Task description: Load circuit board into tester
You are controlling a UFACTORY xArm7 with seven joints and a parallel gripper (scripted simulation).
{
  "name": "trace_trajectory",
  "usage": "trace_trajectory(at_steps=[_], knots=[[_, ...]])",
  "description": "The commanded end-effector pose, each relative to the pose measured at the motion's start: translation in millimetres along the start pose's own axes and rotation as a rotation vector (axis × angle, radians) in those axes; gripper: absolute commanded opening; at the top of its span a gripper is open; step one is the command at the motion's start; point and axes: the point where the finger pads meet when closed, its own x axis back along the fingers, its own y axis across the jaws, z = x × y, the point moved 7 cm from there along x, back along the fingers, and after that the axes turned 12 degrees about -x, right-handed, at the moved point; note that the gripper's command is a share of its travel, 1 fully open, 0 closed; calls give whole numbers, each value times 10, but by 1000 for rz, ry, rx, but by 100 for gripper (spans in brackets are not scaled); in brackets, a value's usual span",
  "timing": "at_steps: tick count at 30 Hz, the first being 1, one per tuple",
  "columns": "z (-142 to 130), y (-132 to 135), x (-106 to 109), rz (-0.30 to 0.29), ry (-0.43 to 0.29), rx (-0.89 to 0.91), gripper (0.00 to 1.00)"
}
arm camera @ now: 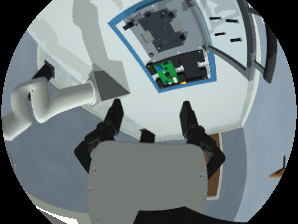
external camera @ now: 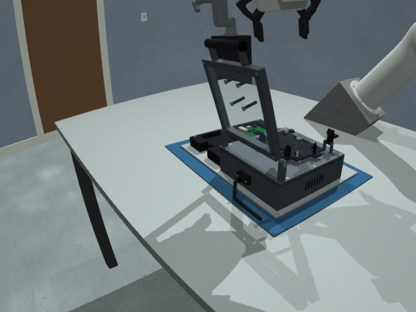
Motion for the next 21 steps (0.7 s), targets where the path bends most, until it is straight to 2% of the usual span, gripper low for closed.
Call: trace_trajectory(at_steps=[1, 4, 6, 21], knots=[[14, 8, 16, -2, 2, 11, 100], [14, 8, 16, -2, 2, 11, 100], [-153, 84, 36, -1, 34, 73, 100], [-234, 118, 46, -3, 49, 102, 100]])
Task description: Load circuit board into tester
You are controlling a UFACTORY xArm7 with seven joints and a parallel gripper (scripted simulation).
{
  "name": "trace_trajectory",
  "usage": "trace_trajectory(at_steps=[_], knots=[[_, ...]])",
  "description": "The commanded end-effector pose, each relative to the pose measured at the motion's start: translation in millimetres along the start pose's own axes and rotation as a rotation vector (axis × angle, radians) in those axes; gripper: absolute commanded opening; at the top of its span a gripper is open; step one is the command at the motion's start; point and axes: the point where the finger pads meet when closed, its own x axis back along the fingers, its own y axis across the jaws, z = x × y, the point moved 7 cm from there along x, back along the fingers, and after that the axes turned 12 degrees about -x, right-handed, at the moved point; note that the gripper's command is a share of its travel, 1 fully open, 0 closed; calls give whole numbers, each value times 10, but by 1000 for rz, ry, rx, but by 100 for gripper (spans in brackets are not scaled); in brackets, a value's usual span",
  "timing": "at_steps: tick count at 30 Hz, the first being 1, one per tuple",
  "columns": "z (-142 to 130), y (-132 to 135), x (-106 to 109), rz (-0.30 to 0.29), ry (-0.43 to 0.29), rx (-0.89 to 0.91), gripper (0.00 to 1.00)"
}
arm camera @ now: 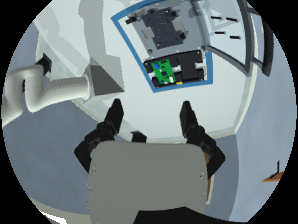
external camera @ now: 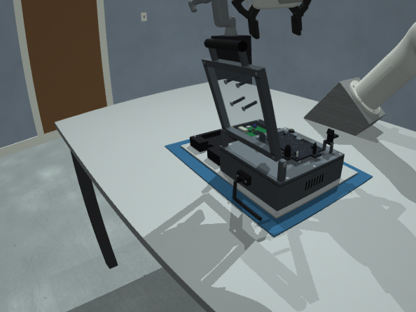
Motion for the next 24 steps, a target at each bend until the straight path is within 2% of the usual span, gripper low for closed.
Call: trace_trajectory(at_steps=[1, 4, 6, 16, 18, 24], knots=[[-25, 10, 23, -5, 4, 6, 100], [-25, 10, 23, -5, 4, 6, 100], [-182, 56, 49, -11, 31, 63, 100], [-182, 56, 49, -11, 31, 63, 100], [-326, 92, 74, -21, 53, 115, 100], [-326, 92, 74, -21, 53, 115, 100]])
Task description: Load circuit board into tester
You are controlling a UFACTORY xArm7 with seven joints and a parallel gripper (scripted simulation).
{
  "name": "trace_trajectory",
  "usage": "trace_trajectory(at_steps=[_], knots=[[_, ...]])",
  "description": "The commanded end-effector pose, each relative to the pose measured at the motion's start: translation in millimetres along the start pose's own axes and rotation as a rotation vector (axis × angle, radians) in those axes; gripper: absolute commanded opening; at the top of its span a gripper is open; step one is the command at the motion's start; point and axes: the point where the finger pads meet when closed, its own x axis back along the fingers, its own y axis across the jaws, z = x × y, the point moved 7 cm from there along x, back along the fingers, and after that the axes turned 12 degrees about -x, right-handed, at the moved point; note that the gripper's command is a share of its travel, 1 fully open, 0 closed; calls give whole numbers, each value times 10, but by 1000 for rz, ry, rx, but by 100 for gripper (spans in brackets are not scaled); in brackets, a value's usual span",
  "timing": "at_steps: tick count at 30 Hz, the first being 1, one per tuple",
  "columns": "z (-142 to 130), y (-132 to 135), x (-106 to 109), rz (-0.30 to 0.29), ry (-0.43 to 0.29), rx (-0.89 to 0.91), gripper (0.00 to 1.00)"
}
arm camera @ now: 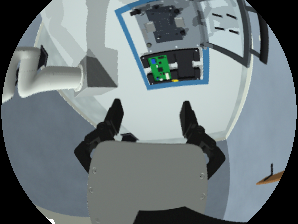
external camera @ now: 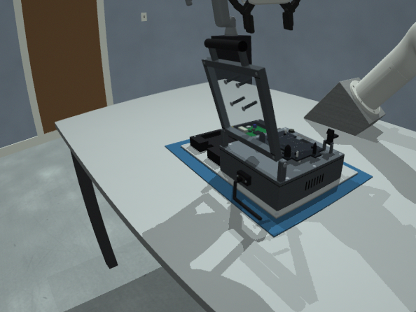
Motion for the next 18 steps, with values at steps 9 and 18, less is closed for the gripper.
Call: trace_trajectory(at_steps=[9, 18], knots=[[-122, 25, 45, -14, 19, 56, 100], [-239, 37, 73, -26, 34, 100, 100]])
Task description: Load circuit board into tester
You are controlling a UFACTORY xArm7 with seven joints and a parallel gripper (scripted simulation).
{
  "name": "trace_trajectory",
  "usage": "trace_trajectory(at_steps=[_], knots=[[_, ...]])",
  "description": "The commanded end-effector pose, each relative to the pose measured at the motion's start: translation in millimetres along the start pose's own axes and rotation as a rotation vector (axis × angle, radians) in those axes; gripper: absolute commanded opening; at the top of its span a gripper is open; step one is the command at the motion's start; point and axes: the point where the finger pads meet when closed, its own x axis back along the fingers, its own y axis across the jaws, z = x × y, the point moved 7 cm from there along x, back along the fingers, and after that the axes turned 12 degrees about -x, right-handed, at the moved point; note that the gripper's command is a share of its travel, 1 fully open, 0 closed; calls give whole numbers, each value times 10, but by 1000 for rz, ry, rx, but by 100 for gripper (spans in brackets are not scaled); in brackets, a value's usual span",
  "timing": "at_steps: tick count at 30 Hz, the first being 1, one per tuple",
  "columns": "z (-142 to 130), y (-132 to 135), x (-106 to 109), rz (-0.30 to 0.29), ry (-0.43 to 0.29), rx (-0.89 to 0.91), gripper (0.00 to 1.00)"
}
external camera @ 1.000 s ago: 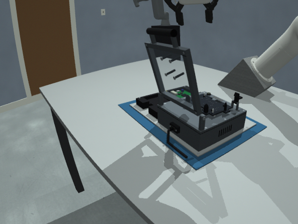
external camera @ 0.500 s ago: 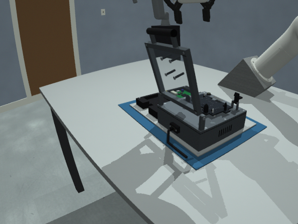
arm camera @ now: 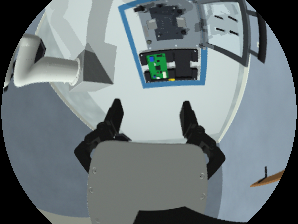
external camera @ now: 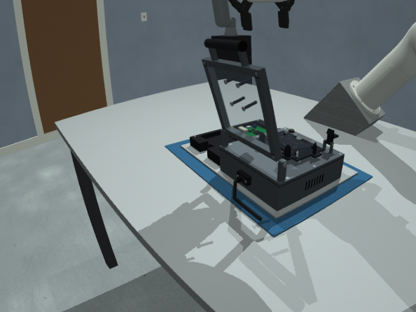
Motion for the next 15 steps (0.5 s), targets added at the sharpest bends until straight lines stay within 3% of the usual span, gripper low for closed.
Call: trace_trajectory(at_steps=[1, 15], knots=[[-88, -1, 42, -12, 8, 18, 100], [-191, -2, 69, -24, 19, 57, 100]])
